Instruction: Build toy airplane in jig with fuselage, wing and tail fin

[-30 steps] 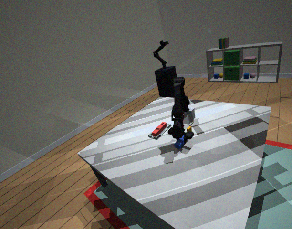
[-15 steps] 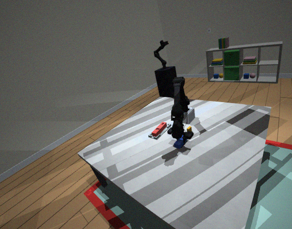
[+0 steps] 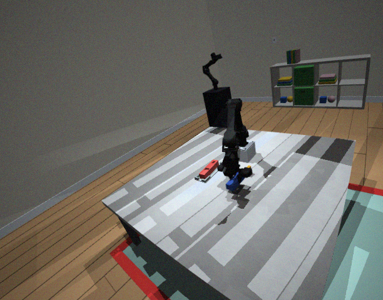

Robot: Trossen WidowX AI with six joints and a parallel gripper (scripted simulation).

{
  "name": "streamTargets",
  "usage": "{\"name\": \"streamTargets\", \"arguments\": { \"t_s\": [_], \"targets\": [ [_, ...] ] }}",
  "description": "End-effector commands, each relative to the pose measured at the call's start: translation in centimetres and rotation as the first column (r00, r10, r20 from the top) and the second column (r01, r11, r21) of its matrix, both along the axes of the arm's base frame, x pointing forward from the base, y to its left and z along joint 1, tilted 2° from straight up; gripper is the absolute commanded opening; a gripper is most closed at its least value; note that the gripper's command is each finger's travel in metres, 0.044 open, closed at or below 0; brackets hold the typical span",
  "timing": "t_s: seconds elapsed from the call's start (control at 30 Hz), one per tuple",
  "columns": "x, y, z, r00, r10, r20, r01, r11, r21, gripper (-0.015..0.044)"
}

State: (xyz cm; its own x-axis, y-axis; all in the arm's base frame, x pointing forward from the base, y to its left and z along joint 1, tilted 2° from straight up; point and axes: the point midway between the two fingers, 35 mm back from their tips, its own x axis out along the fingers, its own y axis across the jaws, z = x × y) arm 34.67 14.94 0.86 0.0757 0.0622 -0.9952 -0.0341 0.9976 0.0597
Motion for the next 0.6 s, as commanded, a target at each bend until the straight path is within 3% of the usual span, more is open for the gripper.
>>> {"name": "streamTargets", "arguments": {
  "t_s": [0.0, 0.57],
  "targets": [
    [0.0, 0.1, 1.6, 1.000, 0.002, 0.000, -0.002, 1.000, -0.001, 0.0000],
    [-1.0, -0.1, 6.8, 0.999, 0.012, -0.030, -0.012, 1.000, -0.010, 0.0000]
  ]
}}
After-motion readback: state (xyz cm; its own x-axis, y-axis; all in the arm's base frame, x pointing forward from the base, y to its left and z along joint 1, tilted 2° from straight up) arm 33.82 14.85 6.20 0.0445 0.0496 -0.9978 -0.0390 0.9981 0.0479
